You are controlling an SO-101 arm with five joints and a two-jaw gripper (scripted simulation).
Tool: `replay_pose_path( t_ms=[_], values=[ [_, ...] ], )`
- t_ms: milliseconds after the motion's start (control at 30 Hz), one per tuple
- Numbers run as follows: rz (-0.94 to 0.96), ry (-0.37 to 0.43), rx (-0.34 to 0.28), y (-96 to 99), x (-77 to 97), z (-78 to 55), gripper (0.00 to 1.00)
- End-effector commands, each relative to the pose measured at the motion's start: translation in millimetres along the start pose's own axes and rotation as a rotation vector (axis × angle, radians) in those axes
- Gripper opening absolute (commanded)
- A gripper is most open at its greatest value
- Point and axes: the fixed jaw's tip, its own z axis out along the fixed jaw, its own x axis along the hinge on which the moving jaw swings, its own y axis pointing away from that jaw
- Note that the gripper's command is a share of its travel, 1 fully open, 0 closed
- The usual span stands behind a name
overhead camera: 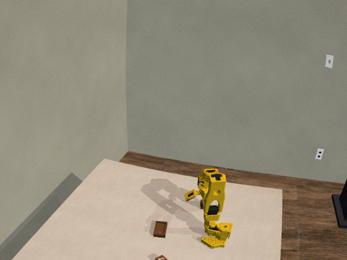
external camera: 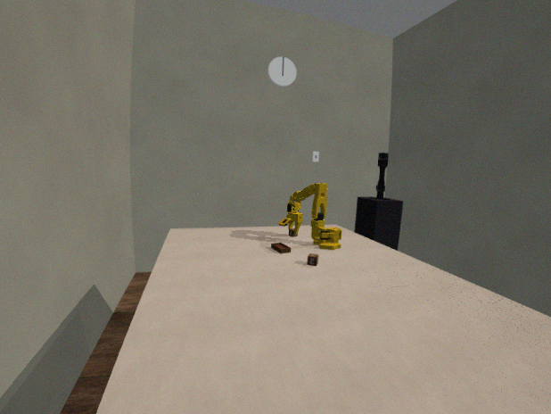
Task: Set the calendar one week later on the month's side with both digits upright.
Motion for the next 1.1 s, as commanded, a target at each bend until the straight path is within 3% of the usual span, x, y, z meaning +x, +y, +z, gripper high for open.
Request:
replay_pose_path(
  t_ms=[0, 300, 633, 900, 1067],
  values=[
    [0.001, -0.001, 0.035, -7.4, 1.7, -4.8, 0.16],
    [0.001, -0.001, 0.035, -7.5, 1.7, -4.8, 0.15],
    [0.001, -0.001, 0.035, -7.5, 1.7, -4.8, 0.0],
    [0.001, -0.001, 0.035, -7.5, 1.7, -5.7, 0.0],
    [0.001, -0.001, 0.035, -7.9, 1.7, -12.8, 0.0]
  ],
)
